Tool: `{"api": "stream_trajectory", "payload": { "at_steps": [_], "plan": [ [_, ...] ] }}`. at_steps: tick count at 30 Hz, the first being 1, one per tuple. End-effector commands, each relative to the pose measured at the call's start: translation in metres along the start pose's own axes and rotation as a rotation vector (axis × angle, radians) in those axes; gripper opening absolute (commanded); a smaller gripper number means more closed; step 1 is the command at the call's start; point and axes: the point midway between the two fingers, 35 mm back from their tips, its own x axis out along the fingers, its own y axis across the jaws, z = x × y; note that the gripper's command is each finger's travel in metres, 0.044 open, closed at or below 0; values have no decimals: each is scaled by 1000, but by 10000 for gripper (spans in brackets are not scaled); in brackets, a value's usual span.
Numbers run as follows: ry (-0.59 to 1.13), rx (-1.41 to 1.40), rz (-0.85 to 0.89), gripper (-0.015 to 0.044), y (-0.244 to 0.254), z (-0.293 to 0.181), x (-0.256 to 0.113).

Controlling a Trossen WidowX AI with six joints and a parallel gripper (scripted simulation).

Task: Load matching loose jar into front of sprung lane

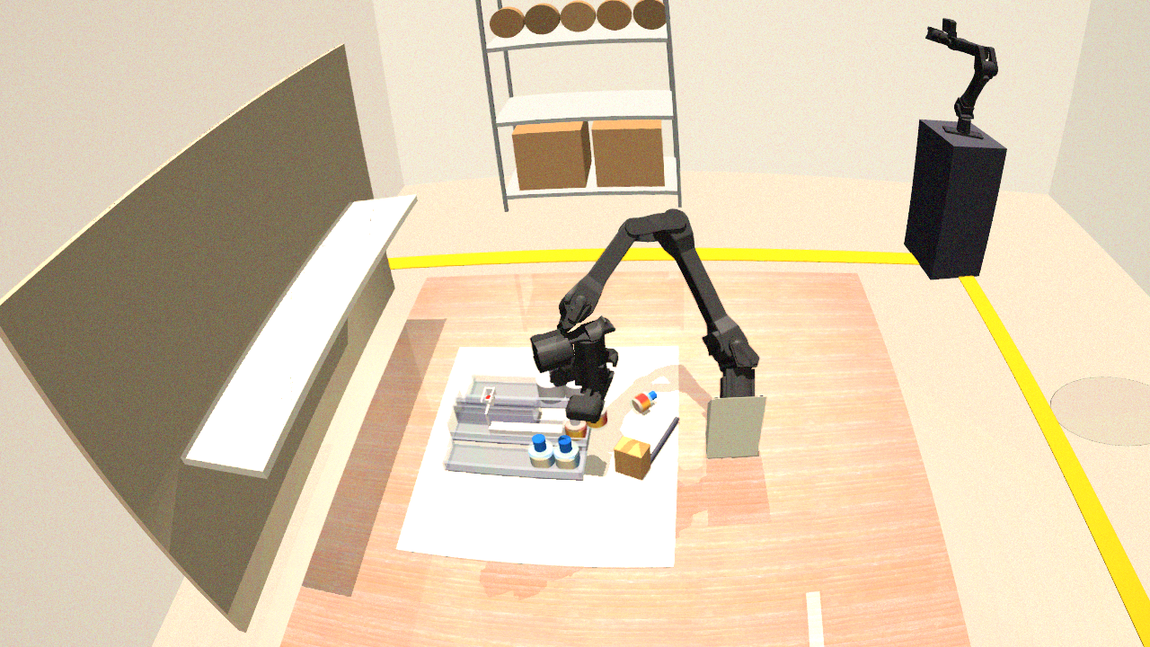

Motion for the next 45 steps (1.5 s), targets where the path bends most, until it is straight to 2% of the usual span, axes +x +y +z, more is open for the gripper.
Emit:
{"api": "stream_trajectory", "payload": {
  "at_steps": [1, 9, 17, 45],
  "plan": [
    [-1, -112, -9, 0, -11, -2, 4],
    [-1, -116, -9, 0, -11, -2, 7],
    [-1, -116, -11, 0, -12, -2, 28],
    [-1, -116, -10, 0, -10, 7, 29]
  ]
}}
